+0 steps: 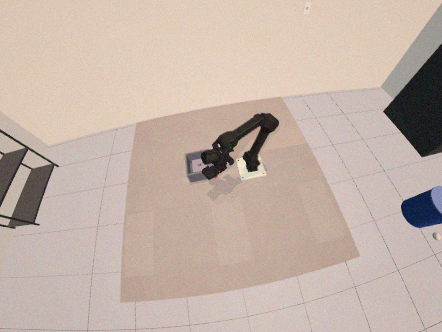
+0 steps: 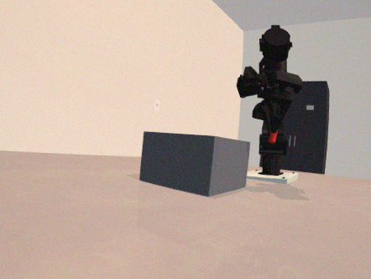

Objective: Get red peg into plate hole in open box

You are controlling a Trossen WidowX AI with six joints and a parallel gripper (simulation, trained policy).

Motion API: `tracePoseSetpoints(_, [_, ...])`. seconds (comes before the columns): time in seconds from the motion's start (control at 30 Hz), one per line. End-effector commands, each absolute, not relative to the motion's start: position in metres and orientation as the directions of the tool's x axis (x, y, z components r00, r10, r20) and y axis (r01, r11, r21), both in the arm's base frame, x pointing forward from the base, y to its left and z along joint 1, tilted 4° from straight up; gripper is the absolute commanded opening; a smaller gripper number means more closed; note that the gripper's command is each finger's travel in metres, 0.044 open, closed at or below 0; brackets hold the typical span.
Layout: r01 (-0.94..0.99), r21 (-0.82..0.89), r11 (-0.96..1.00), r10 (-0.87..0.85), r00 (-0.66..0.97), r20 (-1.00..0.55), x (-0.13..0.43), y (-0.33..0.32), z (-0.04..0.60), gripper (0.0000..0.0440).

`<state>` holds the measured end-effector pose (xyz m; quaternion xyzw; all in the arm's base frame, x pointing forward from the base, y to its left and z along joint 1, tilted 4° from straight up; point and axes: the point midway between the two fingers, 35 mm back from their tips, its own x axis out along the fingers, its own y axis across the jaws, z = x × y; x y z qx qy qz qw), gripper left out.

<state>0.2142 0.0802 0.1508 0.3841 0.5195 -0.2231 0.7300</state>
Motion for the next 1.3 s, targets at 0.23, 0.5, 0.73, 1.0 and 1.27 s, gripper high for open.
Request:
tracePoseSetpoints(0.23, [0.75,0.344,0.565,0.002,0.415,-0.91,0.245,0.045,0.167,0.0])
tracePoseSetpoints(0.5, [0.774,0.35,0.528,-0.039,0.434,-0.9,0.263,0.023,0.167,0.0])
tracePoseSetpoints(0.73, [0.794,0.354,0.495,-0.068,0.441,-0.895,0.277,0.005,0.162,0.0])
tracePoseSetpoints(1.0, [0.815,0.353,0.46,-0.087,0.437,-0.895,0.291,-0.013,0.152,0.0004])
tracePoseSetpoints(1.27, [0.832,0.343,0.435,-0.087,0.418,-0.904,0.301,-0.025,0.142,0.0012])
